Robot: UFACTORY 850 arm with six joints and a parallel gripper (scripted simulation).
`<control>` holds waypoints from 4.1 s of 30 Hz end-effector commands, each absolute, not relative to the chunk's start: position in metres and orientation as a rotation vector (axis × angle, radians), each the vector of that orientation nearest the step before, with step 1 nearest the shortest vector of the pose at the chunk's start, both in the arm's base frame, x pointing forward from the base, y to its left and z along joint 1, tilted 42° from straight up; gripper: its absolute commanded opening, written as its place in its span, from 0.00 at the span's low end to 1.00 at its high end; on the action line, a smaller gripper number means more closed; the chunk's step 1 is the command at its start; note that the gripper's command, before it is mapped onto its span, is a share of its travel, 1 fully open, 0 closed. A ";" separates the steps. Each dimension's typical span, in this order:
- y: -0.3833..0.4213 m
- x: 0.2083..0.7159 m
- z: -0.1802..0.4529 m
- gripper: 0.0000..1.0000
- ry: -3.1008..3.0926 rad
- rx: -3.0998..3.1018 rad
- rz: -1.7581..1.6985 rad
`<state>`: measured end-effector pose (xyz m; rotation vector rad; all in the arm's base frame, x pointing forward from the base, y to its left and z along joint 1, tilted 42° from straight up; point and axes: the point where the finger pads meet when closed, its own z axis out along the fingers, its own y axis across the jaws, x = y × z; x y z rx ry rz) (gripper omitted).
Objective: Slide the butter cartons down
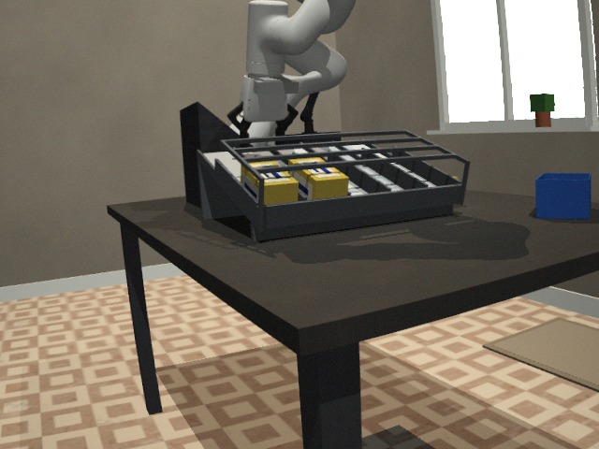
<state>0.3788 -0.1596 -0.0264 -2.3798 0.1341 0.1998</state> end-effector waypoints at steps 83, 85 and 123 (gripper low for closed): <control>-0.160 0.379 -0.026 1.00 0.134 -2.381 0.198; -0.160 0.379 -0.026 1.00 0.134 -2.381 0.198; -0.160 0.379 -0.026 1.00 0.134 -2.381 0.198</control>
